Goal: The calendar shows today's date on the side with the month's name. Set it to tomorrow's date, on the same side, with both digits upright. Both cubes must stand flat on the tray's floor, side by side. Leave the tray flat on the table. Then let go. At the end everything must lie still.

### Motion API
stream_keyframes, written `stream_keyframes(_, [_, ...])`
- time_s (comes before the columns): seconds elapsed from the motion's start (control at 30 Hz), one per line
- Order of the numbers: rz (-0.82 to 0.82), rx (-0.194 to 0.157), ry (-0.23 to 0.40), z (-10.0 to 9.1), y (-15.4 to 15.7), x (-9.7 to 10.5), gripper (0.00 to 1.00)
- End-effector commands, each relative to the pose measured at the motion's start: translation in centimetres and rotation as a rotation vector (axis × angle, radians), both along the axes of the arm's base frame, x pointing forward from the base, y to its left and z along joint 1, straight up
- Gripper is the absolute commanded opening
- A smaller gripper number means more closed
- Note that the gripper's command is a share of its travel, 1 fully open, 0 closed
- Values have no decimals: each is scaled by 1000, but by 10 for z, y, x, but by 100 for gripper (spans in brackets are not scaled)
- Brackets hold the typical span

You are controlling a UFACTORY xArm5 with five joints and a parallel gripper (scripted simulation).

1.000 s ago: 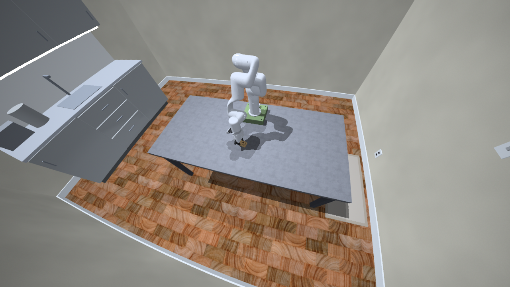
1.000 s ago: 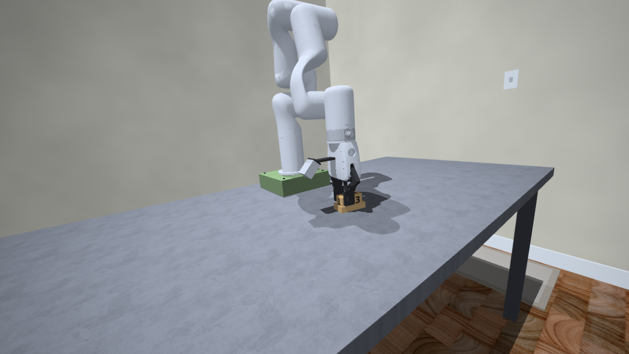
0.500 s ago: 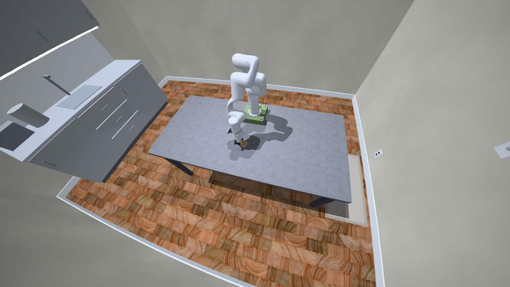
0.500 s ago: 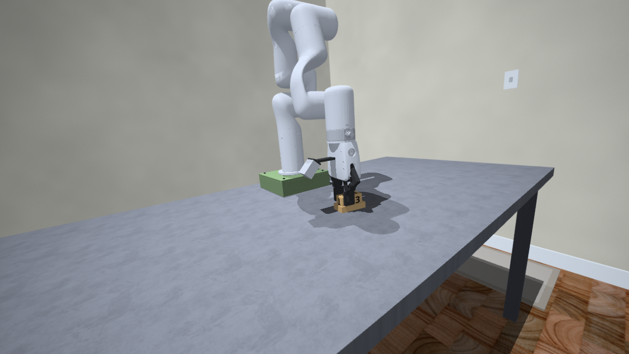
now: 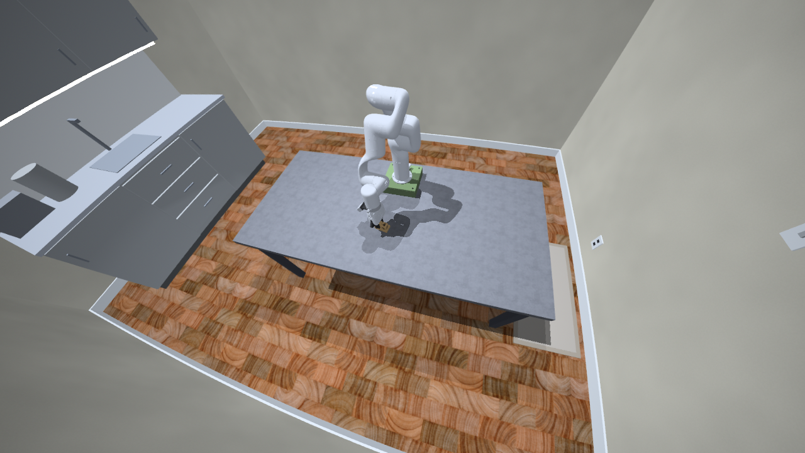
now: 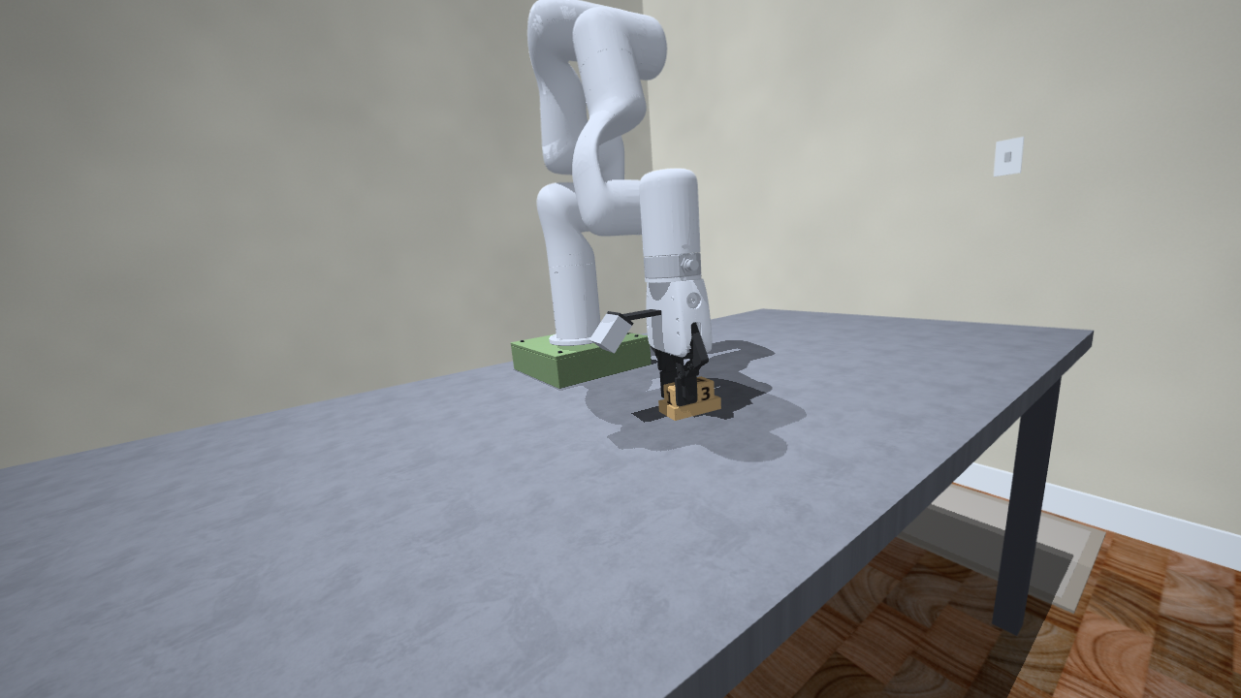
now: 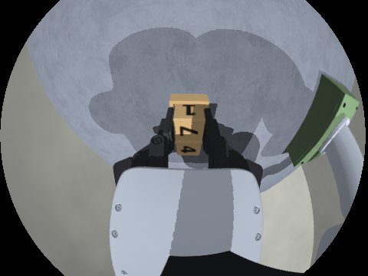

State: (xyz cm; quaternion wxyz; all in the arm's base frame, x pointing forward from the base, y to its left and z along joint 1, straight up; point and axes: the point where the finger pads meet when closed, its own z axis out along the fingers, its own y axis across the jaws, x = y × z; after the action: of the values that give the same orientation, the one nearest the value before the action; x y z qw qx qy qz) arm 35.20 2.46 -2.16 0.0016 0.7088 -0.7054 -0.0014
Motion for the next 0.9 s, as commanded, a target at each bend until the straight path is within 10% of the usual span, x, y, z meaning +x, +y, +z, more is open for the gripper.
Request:
stream_keyframes(0.0, [0, 0, -3, 1, 0, 1, 29])
stream_keyframes(0.87, [0, 0, -3, 7, 0, 1, 29])
